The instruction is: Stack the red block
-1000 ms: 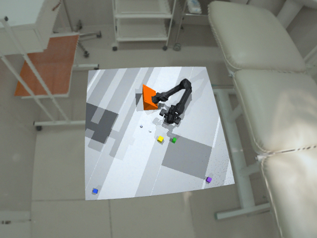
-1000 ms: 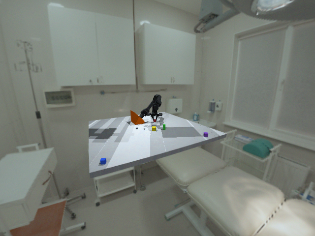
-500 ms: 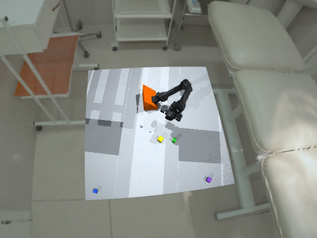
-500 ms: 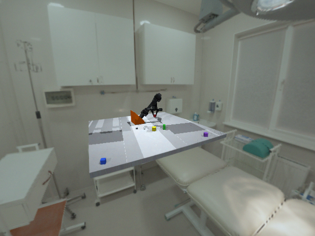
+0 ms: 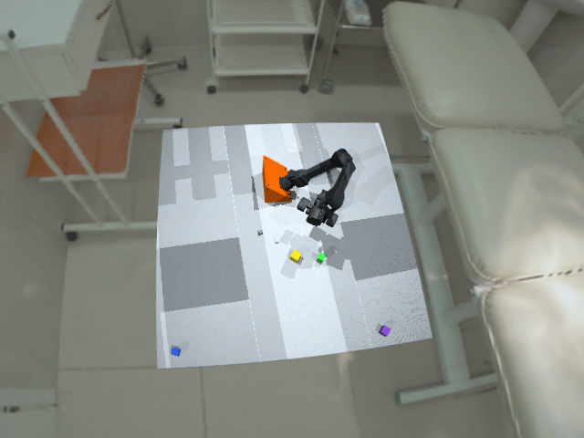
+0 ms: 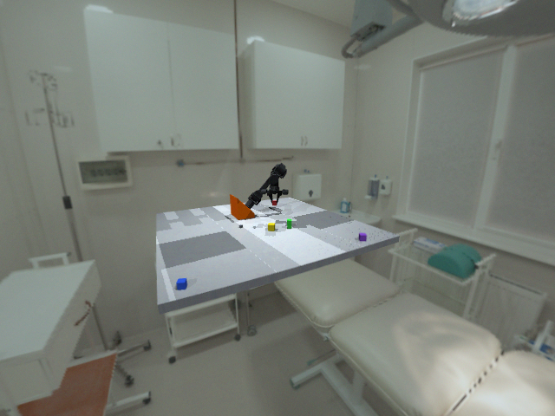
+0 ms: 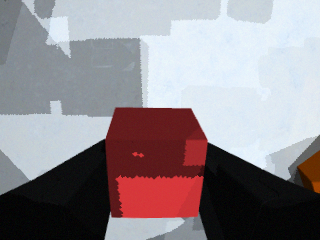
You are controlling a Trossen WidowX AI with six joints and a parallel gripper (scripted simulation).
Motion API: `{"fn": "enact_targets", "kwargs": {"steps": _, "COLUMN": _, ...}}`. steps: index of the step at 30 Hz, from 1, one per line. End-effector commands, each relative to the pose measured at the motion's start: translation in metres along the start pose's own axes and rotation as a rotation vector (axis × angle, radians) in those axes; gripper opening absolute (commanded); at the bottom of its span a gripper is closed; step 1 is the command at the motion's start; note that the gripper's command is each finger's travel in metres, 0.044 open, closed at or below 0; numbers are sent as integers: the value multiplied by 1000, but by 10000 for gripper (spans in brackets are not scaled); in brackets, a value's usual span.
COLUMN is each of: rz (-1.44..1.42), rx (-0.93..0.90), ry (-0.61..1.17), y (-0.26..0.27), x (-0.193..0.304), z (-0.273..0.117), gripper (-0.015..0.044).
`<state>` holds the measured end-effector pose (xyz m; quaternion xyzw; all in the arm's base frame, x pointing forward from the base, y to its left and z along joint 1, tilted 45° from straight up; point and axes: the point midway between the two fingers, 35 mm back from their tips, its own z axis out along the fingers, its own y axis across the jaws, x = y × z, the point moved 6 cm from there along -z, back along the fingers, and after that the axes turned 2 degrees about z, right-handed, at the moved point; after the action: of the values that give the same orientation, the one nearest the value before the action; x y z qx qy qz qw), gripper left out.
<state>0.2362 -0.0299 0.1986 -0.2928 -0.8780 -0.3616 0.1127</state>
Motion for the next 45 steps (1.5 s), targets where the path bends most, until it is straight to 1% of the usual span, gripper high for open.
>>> {"fn": "enact_targets", "kwargs": {"steps": 1, "rz": -2, "rx": -2, "ry": 2, "y": 10, "x": -9, "z": -3, "gripper": 0}}
{"fn": "enact_targets", "kwargs": {"steps": 10, "rz": -43, "rx": -2, "ry": 16, "y": 36, "x": -33, "z": -4, "gripper": 0}}
{"fn": "enact_targets", "kwargs": {"steps": 24, "rz": -26, "rx": -3, "ry": 5, "y": 71, "x": -70, "z": -6, "gripper": 0}}
{"fn": "enact_targets", "kwargs": {"steps": 41, "rz": -4, "rx": -9, "ry": -4, "y": 111, "x": -110, "z": 3, "gripper": 0}}
{"fn": "enact_targets", "kwargs": {"steps": 45, "rz": -2, "rx": -9, "ry": -4, "y": 115, "x": -113, "z": 4, "gripper": 0}}
